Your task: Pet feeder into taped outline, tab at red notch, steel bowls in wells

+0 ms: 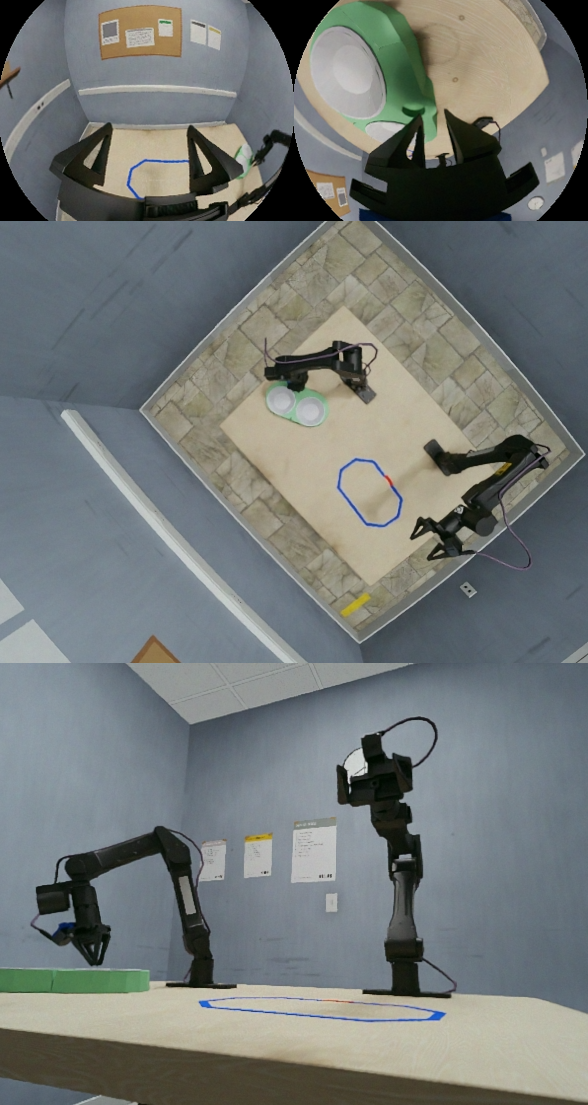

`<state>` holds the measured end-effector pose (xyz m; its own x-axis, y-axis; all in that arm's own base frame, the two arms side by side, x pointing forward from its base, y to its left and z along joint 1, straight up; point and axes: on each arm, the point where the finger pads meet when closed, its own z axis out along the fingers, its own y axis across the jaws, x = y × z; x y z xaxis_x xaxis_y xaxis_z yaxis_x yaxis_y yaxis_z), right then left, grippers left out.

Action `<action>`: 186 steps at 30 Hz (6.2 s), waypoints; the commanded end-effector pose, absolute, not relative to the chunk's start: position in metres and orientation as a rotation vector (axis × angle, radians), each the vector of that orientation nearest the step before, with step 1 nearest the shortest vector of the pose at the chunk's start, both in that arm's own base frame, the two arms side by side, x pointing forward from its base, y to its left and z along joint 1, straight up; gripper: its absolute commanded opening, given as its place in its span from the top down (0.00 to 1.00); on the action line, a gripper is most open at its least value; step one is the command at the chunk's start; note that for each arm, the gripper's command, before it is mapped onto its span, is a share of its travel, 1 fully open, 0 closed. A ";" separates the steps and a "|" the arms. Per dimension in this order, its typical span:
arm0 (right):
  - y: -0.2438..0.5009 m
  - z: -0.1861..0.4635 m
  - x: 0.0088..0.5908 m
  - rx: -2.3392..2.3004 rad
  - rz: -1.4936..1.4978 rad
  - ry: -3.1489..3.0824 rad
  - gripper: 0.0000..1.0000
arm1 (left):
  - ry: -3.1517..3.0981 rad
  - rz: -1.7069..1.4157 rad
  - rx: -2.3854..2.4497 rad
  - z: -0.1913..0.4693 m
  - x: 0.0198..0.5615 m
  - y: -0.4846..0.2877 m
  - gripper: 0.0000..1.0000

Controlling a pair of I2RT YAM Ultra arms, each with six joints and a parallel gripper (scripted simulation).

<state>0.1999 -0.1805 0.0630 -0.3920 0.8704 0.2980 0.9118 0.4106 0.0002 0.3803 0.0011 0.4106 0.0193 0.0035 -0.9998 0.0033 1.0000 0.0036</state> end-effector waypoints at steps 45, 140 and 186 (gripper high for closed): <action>-0.185 0.051 0.206 -1.587 -0.212 -2.458 0.82 | 1.481 -0.007 0.016 0.439 0.377 -0.002 0.00; -0.022 0.045 0.211 -1.736 -0.266 -2.326 0.84 | 1.481 -0.007 0.016 0.439 0.377 -0.002 0.00; 0.121 0.050 0.235 -1.898 -0.308 -2.228 0.84 | 1.481 -0.007 0.016 0.439 0.377 -0.002 0.00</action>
<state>0.2167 0.1052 0.0444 -0.1941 0.9401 0.2801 0.9790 0.2036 -0.0048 0.3803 0.0011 0.4106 0.0193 0.0035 -0.9998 0.0033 1.0000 0.0036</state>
